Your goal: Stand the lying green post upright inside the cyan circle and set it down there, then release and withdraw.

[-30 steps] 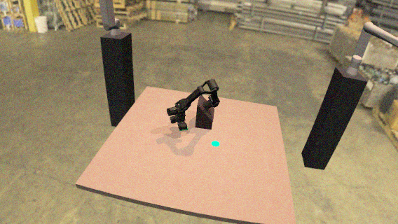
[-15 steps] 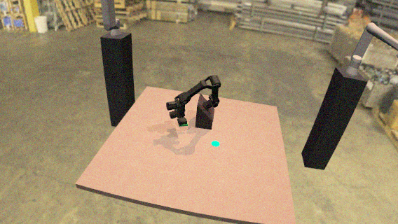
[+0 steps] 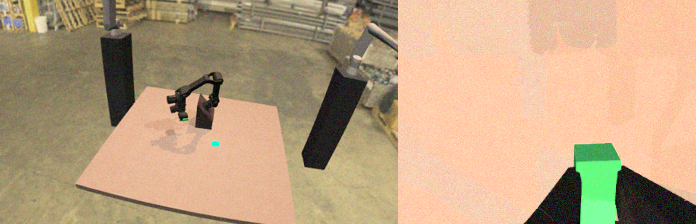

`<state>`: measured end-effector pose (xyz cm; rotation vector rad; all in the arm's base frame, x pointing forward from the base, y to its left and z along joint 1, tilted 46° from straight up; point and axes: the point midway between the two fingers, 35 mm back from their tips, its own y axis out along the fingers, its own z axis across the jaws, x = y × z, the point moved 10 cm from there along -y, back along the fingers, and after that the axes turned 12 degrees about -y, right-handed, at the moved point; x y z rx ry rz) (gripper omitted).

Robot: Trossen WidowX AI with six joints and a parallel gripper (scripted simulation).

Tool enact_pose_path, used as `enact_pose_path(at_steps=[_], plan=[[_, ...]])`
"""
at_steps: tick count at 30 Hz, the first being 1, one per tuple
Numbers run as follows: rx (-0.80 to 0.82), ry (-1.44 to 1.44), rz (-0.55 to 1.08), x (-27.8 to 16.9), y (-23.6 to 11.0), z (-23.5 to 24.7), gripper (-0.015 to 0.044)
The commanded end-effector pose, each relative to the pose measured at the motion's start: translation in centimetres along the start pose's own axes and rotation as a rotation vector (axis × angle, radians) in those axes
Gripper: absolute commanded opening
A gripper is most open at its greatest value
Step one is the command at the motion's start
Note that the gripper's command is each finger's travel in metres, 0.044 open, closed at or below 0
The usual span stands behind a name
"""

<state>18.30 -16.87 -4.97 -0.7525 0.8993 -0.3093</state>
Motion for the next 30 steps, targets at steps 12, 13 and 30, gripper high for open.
enact_pose_path(at_steps=[12, 13, 30], plan=[[-0.004, -0.051, -0.037, -0.6, -1.8, 1.1, 0.0023], [-0.004, -0.058, -0.041, -0.6, -1.9, 1.2, 0.0023], [-0.017, -0.163, -0.065, -1.9, -2.9, 5.3, 0.0023]])
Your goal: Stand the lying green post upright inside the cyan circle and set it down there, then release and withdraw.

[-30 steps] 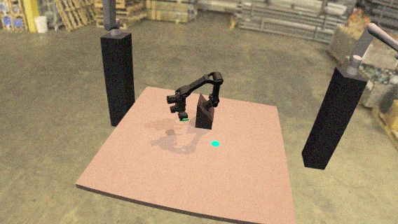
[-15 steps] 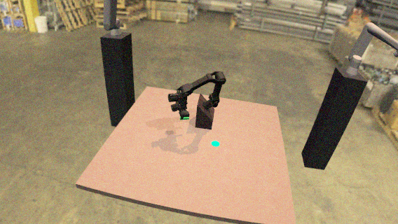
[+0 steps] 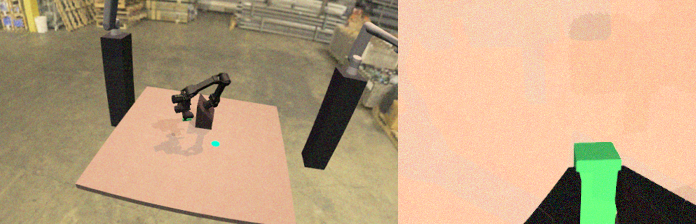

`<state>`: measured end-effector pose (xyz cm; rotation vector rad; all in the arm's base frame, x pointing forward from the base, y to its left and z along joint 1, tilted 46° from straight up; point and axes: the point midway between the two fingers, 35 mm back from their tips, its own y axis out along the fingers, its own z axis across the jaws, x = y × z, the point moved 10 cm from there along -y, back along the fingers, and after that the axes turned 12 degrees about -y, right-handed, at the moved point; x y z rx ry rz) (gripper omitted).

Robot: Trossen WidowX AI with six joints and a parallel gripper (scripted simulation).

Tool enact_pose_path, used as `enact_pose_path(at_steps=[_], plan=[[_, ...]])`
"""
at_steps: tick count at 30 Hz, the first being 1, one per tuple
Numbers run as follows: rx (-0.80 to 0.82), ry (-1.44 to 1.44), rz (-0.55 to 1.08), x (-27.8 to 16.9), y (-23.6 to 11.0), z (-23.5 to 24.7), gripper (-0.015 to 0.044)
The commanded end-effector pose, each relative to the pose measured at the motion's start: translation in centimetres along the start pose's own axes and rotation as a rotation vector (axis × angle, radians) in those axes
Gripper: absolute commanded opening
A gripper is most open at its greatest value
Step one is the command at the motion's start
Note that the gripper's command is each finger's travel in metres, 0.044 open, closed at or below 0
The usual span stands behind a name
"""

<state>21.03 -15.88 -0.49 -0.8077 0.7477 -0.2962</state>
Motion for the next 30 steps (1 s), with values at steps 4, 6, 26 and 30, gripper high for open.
enact_pose_path(at_steps=[4, 6, 26, 30], plan=[[-0.001, -0.045, -0.01, -0.4, -0.6, 1.9, 0.0023], [-0.002, -0.058, -0.011, -0.6, -0.7, 2.5, 0.0023], [-0.007, -0.185, -0.017, -2.4, -1.5, 7.5, 0.0023], [-0.006, -0.211, -0.017, -2.8, -1.6, 8.5, 0.0023]])
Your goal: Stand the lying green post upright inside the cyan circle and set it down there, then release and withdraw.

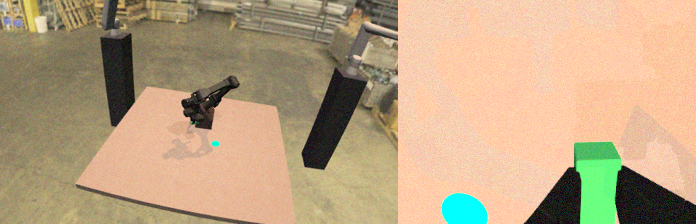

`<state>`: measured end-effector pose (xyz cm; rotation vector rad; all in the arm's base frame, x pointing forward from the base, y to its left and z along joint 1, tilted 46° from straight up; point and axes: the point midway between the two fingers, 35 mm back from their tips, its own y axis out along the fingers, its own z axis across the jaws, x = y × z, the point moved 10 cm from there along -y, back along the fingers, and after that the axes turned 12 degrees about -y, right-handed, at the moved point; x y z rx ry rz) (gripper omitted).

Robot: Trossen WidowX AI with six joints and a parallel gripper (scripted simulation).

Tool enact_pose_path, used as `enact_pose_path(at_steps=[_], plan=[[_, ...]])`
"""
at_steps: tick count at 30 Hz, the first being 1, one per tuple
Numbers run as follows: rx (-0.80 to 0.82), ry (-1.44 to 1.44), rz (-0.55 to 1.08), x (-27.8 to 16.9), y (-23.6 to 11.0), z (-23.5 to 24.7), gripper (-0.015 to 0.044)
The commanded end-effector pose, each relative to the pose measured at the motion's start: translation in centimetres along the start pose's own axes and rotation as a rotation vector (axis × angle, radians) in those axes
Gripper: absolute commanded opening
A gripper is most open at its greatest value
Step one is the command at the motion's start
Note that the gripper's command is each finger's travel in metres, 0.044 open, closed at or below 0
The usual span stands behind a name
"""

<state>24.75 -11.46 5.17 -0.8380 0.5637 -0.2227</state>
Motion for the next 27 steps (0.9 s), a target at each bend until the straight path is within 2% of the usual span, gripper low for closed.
enact_pose_path(at_steps=[1, 27], plan=[[0.004, -0.025, -0.004, -0.4, -0.3, 1.2, 0.0023], [0.018, -0.197, 0.007, -3.2, -0.7, 7.6, 0.0023]])
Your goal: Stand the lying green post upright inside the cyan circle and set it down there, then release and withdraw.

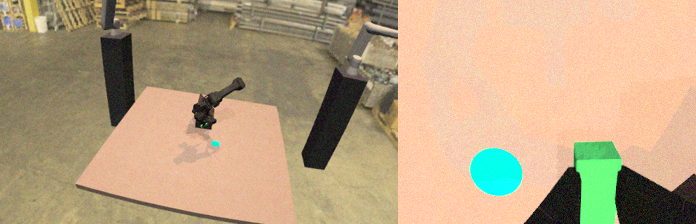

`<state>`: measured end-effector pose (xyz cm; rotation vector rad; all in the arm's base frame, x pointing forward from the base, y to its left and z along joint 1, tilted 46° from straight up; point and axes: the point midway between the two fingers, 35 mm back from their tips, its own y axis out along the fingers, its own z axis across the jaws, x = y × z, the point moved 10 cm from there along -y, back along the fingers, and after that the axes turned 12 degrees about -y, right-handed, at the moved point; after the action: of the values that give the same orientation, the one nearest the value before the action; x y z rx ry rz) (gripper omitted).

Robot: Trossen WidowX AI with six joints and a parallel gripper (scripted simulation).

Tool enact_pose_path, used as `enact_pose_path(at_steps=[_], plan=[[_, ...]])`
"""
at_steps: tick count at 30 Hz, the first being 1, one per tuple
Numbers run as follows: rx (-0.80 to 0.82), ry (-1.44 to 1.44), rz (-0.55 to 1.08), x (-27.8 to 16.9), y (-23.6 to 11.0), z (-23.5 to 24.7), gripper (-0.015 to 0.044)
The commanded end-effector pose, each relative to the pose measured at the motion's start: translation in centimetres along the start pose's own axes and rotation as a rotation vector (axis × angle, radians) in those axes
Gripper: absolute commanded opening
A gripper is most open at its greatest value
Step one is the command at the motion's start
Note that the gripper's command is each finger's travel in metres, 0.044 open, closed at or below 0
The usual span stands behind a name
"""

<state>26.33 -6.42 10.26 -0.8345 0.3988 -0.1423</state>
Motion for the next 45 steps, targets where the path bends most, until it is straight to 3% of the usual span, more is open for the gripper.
enact_pose_path(at_steps=[1, 33, 45], plan=[[0.007, -0.026, -0.001, -0.5, -0.1, 1.2, 0.0023], [0.05, -0.242, 0.038, -4.8, -0.2, 8.5, 0.0023], [0.014, -0.259, 0.038, -5.5, 0.3, 9.1, 0.0023]])
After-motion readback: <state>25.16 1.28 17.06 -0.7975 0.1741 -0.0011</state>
